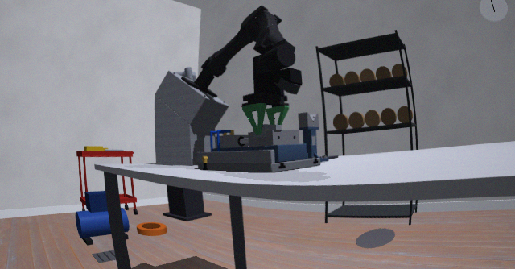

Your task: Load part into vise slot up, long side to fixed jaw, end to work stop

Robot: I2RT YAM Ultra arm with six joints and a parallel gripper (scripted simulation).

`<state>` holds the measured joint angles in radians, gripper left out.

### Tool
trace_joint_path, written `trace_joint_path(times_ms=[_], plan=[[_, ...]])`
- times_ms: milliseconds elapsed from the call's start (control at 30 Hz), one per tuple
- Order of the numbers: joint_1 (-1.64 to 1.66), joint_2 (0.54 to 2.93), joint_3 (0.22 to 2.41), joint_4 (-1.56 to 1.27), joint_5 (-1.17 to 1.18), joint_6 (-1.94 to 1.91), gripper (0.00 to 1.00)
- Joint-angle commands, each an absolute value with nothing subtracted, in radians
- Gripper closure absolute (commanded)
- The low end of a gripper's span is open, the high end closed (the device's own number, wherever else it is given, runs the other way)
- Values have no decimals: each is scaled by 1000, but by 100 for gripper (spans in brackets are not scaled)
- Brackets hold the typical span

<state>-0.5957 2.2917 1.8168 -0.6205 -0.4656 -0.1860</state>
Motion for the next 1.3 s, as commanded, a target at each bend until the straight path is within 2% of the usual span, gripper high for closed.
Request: trace_joint_path(times_ms=[0, 1267], plan=[[-603, 2292, 1852, -630, -463, -178, 100], [-603, 2303, 1873, -644, -463, -187, 100]])
